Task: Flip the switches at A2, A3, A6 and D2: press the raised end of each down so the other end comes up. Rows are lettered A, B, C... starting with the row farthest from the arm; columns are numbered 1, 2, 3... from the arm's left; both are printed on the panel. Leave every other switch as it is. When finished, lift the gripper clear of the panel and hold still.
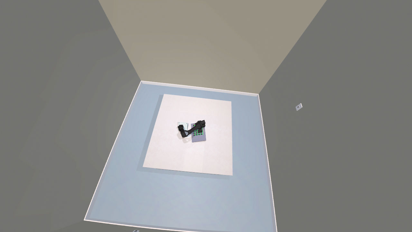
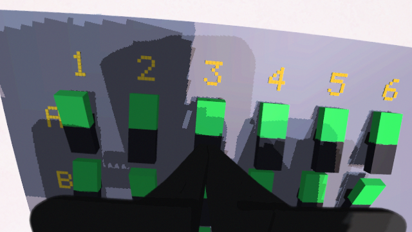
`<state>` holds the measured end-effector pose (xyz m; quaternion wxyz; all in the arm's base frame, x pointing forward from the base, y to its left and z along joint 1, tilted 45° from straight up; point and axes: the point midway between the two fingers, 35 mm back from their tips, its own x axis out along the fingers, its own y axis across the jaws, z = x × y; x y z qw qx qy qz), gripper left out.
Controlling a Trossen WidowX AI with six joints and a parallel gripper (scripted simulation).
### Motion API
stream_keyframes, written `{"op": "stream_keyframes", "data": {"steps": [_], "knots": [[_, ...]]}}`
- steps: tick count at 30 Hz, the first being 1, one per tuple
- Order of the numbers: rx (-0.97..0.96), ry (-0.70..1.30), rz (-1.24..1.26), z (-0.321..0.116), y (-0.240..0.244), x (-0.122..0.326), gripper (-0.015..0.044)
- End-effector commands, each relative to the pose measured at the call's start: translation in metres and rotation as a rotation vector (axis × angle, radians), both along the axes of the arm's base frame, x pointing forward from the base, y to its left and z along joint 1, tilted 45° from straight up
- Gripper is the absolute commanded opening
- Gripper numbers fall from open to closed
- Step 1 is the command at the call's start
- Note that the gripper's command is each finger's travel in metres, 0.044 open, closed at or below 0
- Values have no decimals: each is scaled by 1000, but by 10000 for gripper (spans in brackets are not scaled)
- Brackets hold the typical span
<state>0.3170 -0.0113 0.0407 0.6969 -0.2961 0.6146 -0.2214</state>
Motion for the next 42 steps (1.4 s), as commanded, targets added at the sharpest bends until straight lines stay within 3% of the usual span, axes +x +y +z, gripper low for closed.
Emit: {"op": "stream_keyframes", "data": {"steps": [1, 7, 13, 17, 25, 42], "knots": [[-4, 1, 4, 0, -1, 1, 0], [1, 0, 0, 1, 1, 0, 0], [-2, 21, -13, 44, 42, -6, 0], [-3, 21, -14, 46, 43, -7, 0], [-8, 22, -14, 113, -28, -1, 0], [-7, 2, 4, 88, -53, 3, 0]]}}
